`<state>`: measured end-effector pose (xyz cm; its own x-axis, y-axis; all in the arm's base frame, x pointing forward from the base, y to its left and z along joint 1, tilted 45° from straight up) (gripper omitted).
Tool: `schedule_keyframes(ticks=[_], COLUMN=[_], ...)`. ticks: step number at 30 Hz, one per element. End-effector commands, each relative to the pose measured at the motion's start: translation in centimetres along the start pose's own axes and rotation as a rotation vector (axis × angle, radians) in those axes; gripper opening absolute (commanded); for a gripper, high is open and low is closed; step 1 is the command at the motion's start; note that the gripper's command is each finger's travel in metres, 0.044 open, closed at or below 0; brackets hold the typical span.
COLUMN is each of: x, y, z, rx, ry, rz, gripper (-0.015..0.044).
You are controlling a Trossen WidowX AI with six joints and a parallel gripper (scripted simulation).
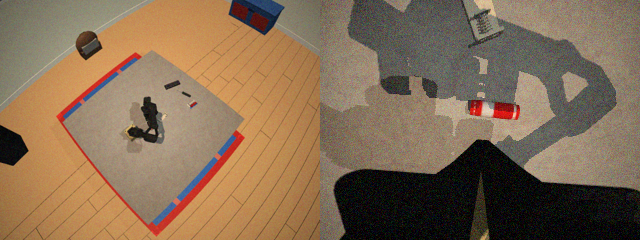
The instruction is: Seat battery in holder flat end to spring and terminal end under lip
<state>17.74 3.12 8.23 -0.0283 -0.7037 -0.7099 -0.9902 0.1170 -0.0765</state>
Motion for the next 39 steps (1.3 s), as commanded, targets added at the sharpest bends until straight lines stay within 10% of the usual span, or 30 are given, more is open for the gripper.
schedule_keyframes(ticks=[1,8,15,21,39], x=[-0.4,0.3,3.9,6.5,6.6], y=[0.0,0.0,0.1,0.6,0.6], z=[0.0,-0.1,-1.1,-2.0,-2.1], rx=[0.006,0.082,0.915,1.567,1.588], ry=[-0.006,-0.002,-0.009,-0.004,-0.004], rz=[-0.001,0.000,0.003,0.001,0.001], gripper=[0.0000,0.0053,0.0234,0.0234,0.0234])
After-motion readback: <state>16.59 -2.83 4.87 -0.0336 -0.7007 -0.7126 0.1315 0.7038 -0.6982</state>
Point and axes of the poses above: the point midway between the two fingers, 35 mm back from their tips, its own x axis out along the fingers, its own z axis across the jaws, y = z × x, the point moved 3 cm from there along -x, back along the fingers, and after that the axes turned 15 degrees about -x, right-handed, at the moved point
